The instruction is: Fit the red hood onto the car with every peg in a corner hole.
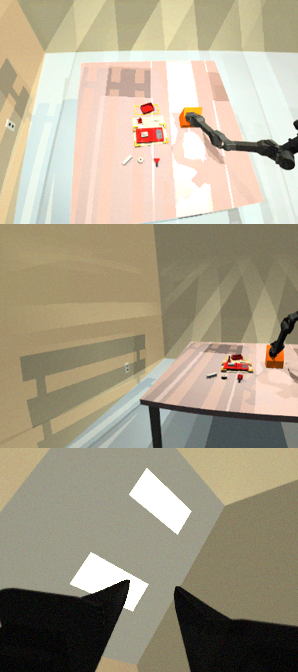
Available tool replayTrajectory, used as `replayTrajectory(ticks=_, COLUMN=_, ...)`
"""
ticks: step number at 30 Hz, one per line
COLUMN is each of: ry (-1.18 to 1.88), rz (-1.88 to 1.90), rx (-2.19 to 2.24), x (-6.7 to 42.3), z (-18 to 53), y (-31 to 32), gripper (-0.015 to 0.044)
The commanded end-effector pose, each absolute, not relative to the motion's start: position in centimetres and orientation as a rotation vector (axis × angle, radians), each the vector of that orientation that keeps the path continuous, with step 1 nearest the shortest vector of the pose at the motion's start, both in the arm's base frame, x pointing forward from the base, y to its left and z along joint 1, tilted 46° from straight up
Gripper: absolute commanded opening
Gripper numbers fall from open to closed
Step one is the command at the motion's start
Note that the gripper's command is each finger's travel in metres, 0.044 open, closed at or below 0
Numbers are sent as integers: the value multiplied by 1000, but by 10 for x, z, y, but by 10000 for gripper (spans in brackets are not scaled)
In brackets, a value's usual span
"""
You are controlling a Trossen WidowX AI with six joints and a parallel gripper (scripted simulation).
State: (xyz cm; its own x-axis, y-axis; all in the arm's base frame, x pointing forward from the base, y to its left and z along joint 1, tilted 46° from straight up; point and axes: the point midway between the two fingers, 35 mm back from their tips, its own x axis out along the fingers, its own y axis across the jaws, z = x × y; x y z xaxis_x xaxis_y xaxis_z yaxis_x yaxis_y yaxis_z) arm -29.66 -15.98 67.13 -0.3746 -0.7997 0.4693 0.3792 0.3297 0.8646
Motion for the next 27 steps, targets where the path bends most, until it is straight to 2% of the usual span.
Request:
replayTrajectory(ticks=1, ry=-1472, rz=-1319, rx=406, x=-297, z=671, y=-160, gripper=194)
replayTrajectory(ticks=2, ry=-1472, rz=-1319, rx=406, x=-297, z=671, y=-160, gripper=167)
replayTrajectory(ticks=12, ry=-1431, rz=-1274, rx=465, x=-293, z=658, y=-195, gripper=430)
replayTrajectory(ticks=13, ry=-1422, rz=-1273, rx=475, x=-296, z=654, y=-200, gripper=440)
replayTrajectory(ticks=27, ry=-1237, rz=-1244, rx=626, x=-315, z=576, y=-295, gripper=440)
